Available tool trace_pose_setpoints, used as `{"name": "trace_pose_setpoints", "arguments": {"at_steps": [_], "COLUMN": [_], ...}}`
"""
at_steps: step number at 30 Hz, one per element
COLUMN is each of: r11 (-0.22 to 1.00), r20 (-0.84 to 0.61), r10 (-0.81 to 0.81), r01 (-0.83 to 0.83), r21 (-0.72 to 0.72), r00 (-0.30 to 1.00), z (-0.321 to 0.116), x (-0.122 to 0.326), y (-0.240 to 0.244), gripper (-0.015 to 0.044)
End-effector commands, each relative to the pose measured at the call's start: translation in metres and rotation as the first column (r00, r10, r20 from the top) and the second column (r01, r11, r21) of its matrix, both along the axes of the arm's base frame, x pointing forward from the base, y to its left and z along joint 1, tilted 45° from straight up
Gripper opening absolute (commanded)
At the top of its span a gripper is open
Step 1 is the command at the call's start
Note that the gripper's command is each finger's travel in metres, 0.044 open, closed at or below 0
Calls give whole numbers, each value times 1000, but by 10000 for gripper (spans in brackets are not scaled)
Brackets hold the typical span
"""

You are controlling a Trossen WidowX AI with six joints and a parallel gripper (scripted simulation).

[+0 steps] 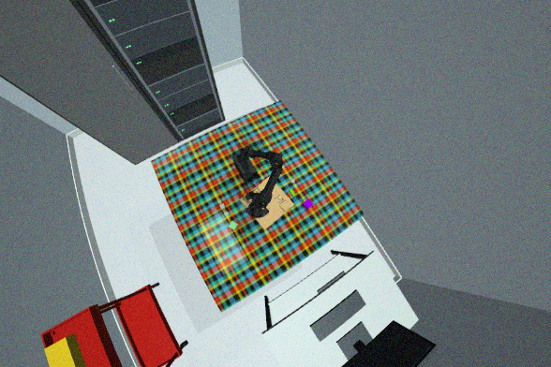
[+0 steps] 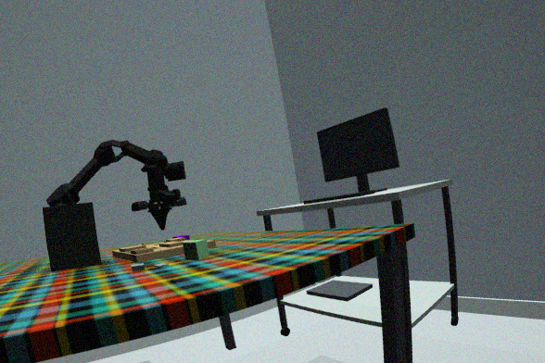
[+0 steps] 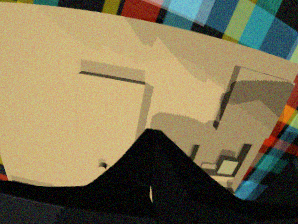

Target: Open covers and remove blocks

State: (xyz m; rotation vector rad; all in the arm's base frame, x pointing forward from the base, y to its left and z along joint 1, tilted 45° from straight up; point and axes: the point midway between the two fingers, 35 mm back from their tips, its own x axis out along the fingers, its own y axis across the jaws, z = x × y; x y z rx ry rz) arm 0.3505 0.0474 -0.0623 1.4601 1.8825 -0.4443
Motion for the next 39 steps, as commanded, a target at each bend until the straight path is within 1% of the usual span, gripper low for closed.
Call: {"name": "trace_pose_setpoints", "arguments": {"at_steps": [1,13,39], "r11": [1000,1000,1000], "r20": [-4,-4,-4], "r10": [-3,-3,-4], "r01": [3,3,4], "r21": [-4,-4,-4], "r00": [1000,1000,1000], "z": [0,-1,-20], "x": [0,0,-2], "y": [-1,0,18], "gripper": [0,0,0]}}
